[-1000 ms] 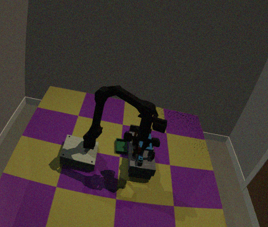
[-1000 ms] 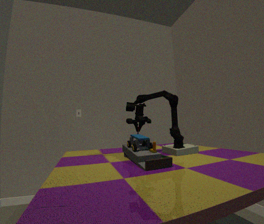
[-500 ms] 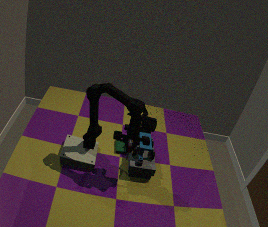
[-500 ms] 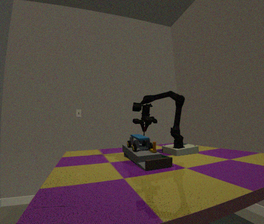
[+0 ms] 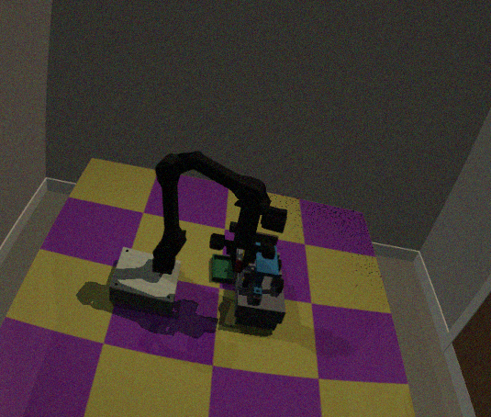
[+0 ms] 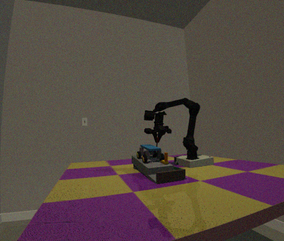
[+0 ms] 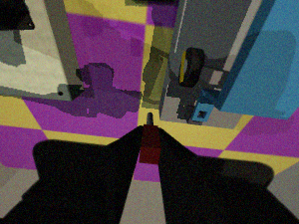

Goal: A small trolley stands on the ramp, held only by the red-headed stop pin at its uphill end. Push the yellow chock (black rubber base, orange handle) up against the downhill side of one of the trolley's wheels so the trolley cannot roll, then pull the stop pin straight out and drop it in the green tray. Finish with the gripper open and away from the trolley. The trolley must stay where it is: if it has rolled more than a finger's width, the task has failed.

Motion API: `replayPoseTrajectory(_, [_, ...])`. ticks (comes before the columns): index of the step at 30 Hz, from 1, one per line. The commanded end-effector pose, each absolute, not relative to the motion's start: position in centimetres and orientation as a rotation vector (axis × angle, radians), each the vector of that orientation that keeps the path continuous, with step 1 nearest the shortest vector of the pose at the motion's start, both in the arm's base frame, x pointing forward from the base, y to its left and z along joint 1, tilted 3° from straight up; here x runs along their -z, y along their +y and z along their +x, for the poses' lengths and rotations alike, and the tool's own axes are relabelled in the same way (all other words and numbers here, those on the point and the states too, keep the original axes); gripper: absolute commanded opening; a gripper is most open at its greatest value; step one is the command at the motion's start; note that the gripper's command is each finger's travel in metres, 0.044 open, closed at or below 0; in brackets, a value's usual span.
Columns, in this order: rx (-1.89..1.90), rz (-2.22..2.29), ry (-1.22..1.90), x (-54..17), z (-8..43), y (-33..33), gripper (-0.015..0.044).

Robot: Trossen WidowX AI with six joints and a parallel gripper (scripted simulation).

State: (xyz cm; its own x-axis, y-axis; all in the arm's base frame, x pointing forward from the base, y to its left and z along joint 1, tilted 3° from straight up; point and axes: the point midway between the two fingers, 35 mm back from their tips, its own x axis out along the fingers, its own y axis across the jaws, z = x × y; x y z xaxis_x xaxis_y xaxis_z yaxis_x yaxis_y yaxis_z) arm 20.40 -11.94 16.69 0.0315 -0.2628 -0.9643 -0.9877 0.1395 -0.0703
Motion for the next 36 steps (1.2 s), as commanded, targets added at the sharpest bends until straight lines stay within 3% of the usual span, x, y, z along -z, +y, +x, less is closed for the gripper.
replayPoseTrajectory(1, [-0.928, -1.302, 1.434, -16.4, 20.5, -10.7, 0.0000])
replayPoseTrajectory(36, [-0.934, -1.295, 1.425, -14.5, 22.4, 1.4, 0.0000])
